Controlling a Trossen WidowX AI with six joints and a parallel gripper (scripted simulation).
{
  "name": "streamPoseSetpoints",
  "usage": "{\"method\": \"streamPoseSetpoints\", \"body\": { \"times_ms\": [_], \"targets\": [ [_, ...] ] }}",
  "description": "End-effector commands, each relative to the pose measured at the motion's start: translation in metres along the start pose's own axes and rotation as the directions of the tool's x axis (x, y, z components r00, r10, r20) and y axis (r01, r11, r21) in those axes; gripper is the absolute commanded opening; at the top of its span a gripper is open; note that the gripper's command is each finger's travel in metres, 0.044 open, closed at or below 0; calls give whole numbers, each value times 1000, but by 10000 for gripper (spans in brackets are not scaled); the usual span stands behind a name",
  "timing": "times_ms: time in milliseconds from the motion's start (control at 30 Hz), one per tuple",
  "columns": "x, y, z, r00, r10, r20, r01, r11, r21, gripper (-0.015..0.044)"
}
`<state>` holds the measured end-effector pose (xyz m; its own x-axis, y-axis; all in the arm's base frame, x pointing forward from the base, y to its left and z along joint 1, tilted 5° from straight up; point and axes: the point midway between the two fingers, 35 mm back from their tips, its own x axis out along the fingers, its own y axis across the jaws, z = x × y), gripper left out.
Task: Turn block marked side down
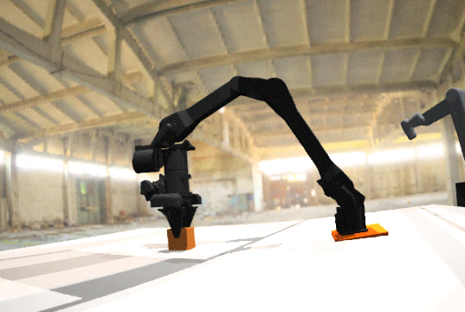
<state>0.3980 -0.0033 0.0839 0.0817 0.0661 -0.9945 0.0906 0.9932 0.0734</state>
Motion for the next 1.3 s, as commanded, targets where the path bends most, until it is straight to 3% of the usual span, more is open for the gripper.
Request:
{"method": "streamPoseSetpoints", "body": {
  "times_ms": [0, 400, 533, 833, 1267],
  "targets": [
    [1, 0, 0, 1000, 1, 0, -1, 1000, 5, 183],
    [1, 0, 0, 1000, 1, 0, -1, 1000, 5, 103],
    [-14, 0, 0, 1000, 1, 0, -1, 1000, 5, 0],
    [-29, 0, 0, 1000, 1, 10, -1, 1000, 4, 0],
    [-24, 0, 3, 982, -4, 188, 4, 1000, 2, 0]
  ]
}}
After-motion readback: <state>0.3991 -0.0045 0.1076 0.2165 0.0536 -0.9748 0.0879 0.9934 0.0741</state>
